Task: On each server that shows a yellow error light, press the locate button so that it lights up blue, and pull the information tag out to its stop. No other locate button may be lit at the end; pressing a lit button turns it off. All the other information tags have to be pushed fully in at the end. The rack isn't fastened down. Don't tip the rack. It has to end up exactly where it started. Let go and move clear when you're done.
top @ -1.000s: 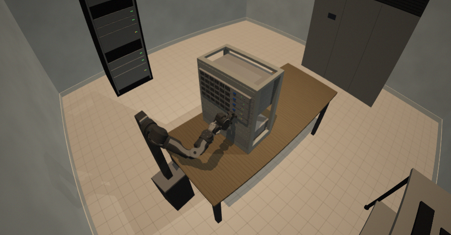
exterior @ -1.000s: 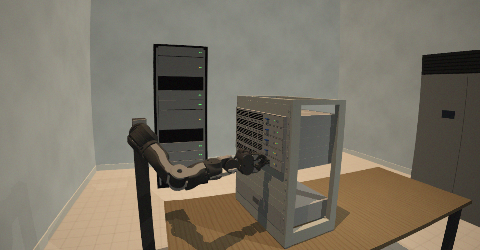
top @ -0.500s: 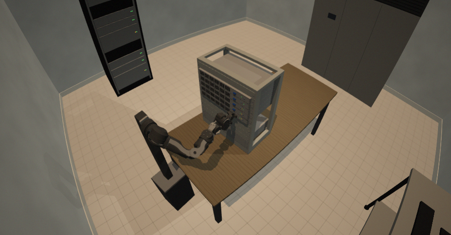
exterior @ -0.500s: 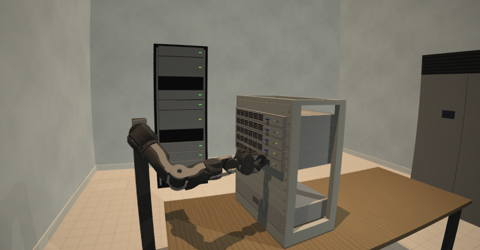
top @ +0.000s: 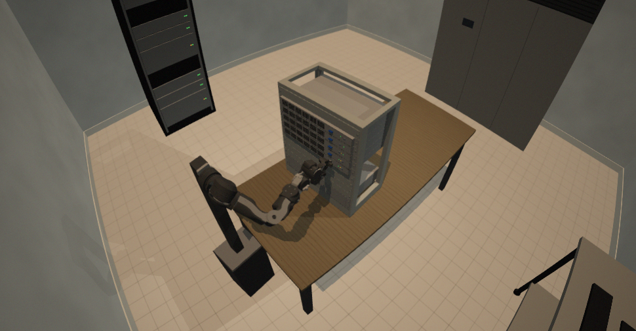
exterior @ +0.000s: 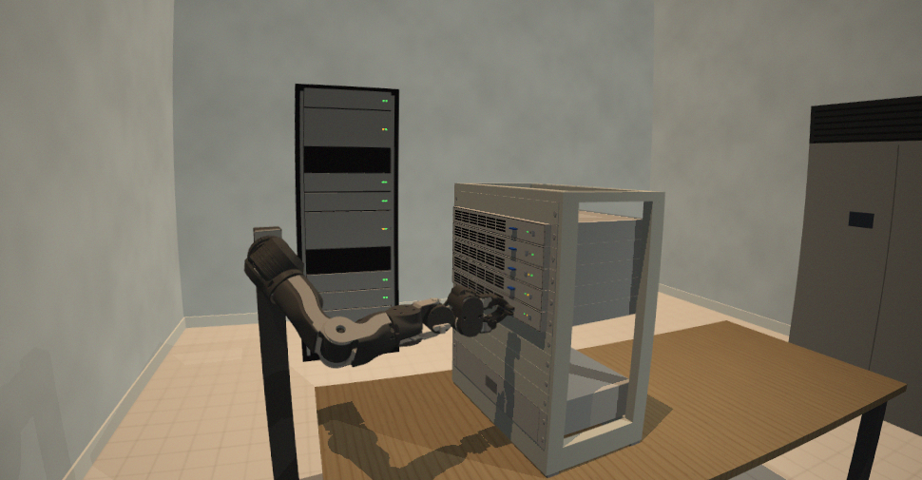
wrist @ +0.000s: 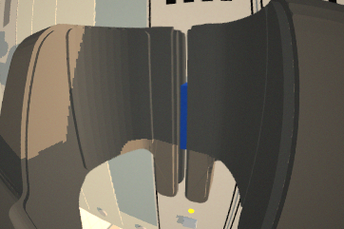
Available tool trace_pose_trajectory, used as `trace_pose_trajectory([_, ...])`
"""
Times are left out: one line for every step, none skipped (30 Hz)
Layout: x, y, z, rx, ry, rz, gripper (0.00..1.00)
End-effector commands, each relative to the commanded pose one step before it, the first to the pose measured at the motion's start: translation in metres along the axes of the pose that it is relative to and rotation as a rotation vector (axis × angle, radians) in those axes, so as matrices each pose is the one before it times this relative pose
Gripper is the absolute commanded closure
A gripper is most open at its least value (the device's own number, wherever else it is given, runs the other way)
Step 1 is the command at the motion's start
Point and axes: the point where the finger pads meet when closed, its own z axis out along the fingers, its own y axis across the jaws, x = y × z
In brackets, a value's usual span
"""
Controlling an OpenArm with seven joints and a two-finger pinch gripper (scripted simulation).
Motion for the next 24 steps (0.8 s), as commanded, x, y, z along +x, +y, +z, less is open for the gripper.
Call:
trace_pose_trajectory([0.003253, 0.00191, -0.00042, -0.00605, 0.00907, 0.00820, 1.00])
trace_pose_trajectory([0.000000, 0.00000, 0.00000, 0.00000, 0.00000, 0.00000, 1.00])
trace_pose_trajectory([0.000084, 0.00001, -0.00078, -0.00001, 0.00001, -0.00001, 1.00])
trace_pose_trajectory([0.000015, 0.00000, -0.00014, 0.00000, 0.00000, 0.00000, 1.00])
trace_pose_trajectory([0.000000, 0.00000, 0.00000, 0.00000, 0.00000, 0.00000, 1.00])
trace_pose_trajectory([0.000000, 0.00000, 0.00000, 0.00000, 0.00000, 0.00000, 1.00])
trace_pose_trajectory([0.000000, 0.00000, 0.00000, 0.00000, 0.00000, 0.00000, 1.00])
trace_pose_trajectory([0.000000, 0.00000, 0.00000, 0.00000, 0.00000, 0.00000, 1.00])
trace_pose_trajectory([0.000000, 0.00000, 0.00000, 0.00000, 0.00000, 0.00000, 1.00])
trace_pose_trajectory([0.000000, 0.00000, 0.00000, 0.00000, 0.00000, 0.00000, 1.00])
trace_pose_trajectory([0.000008, 0.00000, -0.00014, -0.00001, -0.00001, 0.00000, 1.00])
trace_pose_trajectory([0.000049, 0.00000, -0.00078, -0.00003, -0.00003, 0.00001, 1.00])
trace_pose_trajectory([0.000118, 0.00001, -0.00161, -0.00004, -0.00003, 0.00000, 1.00])
trace_pose_trajectory([0.000176, 0.00002, -0.00225, -0.00004, -0.00002, 0.00000, 1.00])
trace_pose_trajectory([0.000189, 0.00002, -0.00248, -0.00005, -0.00003, 0.00000, 1.00])
trace_pose_trajectory([0.000164, 0.00002, -0.00223, -0.00005, -0.00004, 0.00001, 1.00])
trace_pose_trajectory([0.000125, 0.00002, -0.00159, -0.00003, -0.00001, 0.00000, 1.00])
trace_pose_trajectory([0.000000, 0.00000, 0.00000, 0.00000, 0.00000, 0.00000, 1.00])
trace_pose_trajectory([0.000000, 0.00000, 0.00000, 0.00000, 0.00000, 0.00000, 1.00])
trace_pose_trajectory([0.000069, 0.00001, -0.00078, -0.00001, 0.00001, -0.00001, 1.00])
trace_pose_trajectory([0.000013, 0.00000, -0.00014, 0.00000, 0.00000, 0.00000, 1.00])
trace_pose_trajectory([0.000000, 0.00000, 0.00000, 0.00000, 0.00000, 0.00000, 1.00])
trace_pose_trajectory([0.000000, 0.00000, 0.00000, 0.00000, 0.00000, 0.00000, 1.00])
trace_pose_trajectory([0.000000, 0.00000, 0.00000, 0.00000, 0.00000, 0.00000, 1.00])
